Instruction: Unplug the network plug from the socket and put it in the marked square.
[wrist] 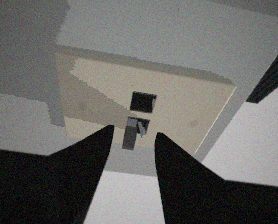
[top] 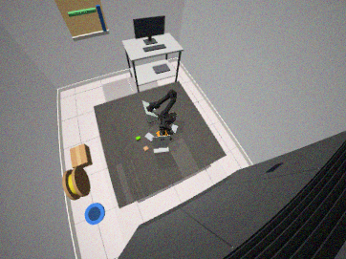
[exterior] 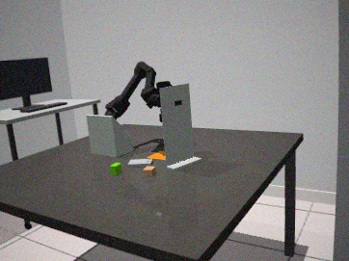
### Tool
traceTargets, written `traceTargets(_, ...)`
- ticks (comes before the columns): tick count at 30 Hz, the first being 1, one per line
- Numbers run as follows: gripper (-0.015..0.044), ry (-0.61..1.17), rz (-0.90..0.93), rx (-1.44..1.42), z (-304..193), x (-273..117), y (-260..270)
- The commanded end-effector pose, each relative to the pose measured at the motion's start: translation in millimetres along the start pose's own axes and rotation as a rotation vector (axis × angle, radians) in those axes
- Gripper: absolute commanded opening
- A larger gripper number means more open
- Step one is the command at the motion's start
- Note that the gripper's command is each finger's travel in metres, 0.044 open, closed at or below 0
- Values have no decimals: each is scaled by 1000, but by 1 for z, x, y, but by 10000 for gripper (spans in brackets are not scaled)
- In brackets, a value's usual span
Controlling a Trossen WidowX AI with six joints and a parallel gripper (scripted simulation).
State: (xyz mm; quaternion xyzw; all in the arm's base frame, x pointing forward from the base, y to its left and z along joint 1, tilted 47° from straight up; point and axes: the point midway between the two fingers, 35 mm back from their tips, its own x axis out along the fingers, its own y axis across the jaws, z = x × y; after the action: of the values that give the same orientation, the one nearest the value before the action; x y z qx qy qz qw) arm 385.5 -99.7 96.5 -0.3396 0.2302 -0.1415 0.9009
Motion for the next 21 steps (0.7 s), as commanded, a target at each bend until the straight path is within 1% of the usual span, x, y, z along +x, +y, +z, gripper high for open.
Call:
traceTargets(1,104,-2,7,-6,0,4,2)
traceTargets(2,77,-2,7,-6,0,4,2)
traceTargets(13,4,-2,7,-6,0,4,2)
traceTargets(21,0,-2,7,-6,0,2,2)
